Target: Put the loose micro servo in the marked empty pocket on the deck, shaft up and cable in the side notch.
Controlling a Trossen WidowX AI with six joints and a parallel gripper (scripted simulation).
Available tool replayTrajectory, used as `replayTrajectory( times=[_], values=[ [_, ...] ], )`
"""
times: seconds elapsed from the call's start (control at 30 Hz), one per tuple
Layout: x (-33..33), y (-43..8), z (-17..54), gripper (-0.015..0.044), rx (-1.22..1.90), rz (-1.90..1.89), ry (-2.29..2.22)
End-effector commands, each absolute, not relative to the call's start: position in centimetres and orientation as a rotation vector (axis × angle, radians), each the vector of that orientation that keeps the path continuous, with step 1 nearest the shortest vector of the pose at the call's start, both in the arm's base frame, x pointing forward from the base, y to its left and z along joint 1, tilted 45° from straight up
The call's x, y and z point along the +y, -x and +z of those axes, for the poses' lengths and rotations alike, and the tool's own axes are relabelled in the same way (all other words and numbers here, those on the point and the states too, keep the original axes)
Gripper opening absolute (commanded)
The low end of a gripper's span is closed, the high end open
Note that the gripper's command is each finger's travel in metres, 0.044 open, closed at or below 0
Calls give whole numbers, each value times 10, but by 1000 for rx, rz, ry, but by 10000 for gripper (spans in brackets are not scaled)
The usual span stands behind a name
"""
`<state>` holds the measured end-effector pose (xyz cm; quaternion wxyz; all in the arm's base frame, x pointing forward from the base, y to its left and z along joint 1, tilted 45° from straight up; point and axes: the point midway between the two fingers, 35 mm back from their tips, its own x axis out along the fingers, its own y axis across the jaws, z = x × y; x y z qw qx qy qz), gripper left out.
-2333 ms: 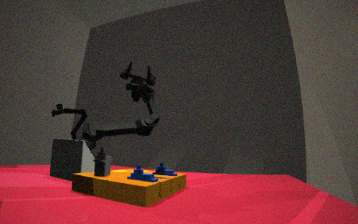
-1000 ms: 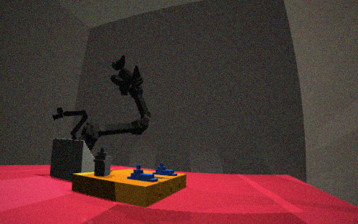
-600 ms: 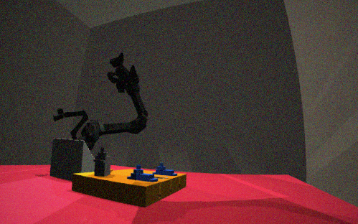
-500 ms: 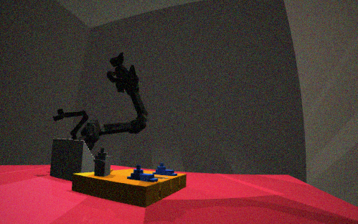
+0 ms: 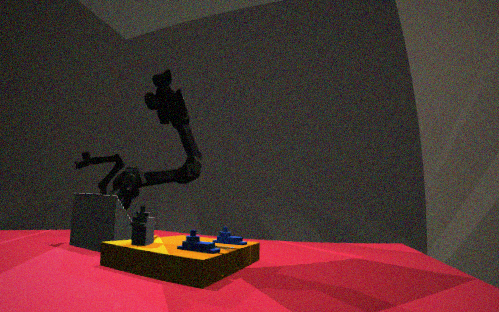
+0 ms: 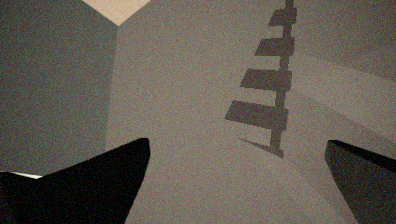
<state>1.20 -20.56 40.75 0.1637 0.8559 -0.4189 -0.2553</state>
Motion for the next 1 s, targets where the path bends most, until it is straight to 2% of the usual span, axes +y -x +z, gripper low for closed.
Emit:
replayTrajectory(
  times=[0.0, 0.97],
  values=[
    [-213, -10, 399, 440, -1155, -771, -2438],
    [-248, -23, 352, 440, -662, -958, -2197]
  ],
)
